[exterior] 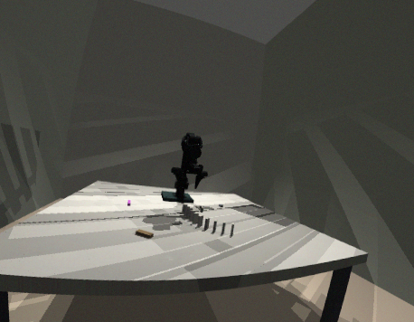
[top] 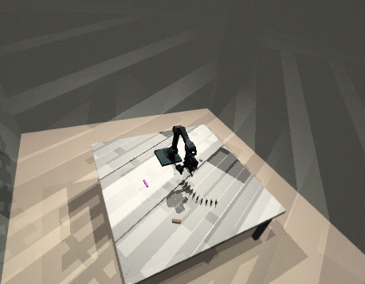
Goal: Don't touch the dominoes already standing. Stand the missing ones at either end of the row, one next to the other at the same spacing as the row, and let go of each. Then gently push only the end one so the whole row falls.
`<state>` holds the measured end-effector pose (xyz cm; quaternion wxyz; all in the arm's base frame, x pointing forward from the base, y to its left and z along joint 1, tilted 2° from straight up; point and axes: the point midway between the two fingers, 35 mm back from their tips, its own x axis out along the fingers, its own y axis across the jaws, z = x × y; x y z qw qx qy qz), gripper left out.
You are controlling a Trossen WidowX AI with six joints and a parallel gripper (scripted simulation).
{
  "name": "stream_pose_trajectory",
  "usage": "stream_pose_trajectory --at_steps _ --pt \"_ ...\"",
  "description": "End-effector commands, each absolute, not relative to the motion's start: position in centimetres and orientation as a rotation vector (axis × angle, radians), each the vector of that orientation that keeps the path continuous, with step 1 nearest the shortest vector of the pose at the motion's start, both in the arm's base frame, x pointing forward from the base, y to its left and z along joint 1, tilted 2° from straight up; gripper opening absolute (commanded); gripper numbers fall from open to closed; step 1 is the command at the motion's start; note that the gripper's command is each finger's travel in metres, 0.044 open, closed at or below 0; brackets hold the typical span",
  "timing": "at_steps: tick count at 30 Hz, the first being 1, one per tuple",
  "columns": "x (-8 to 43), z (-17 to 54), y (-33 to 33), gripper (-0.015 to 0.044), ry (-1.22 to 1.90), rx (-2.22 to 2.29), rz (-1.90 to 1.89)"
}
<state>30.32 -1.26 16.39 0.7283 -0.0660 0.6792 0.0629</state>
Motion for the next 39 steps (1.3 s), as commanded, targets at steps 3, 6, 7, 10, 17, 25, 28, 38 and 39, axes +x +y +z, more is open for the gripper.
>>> stream_pose_trajectory --at_steps 3,6,7,10,17,25,28,38,39 --pt "29.5 18.6 -1.2 0.0440 1.507 -0.145 0.141" --pt "29.4 18.2 -0.4 0.0440 1.507 -0.136 0.134" --pt "29.2 17.6 0.6 0.0440 1.508 -0.125 0.125" --pt "28.2 15.2 4.5 0.0440 1.512 -0.083 0.092" --pt "24.5 10.9 10.5 0.0440 1.517 -0.009 0.030" --pt "24.7 9.7 10.6 0.0440 1.517 -0.010 0.031" --pt "24.9 7.2 10.7 0.0440 1.517 -0.012 0.032" --pt "24.8 4.3 10.5 0.0440 1.518 -0.009 0.030" --pt "24.8 4.1 10.5 0.0440 1.518 -0.009 0.030"
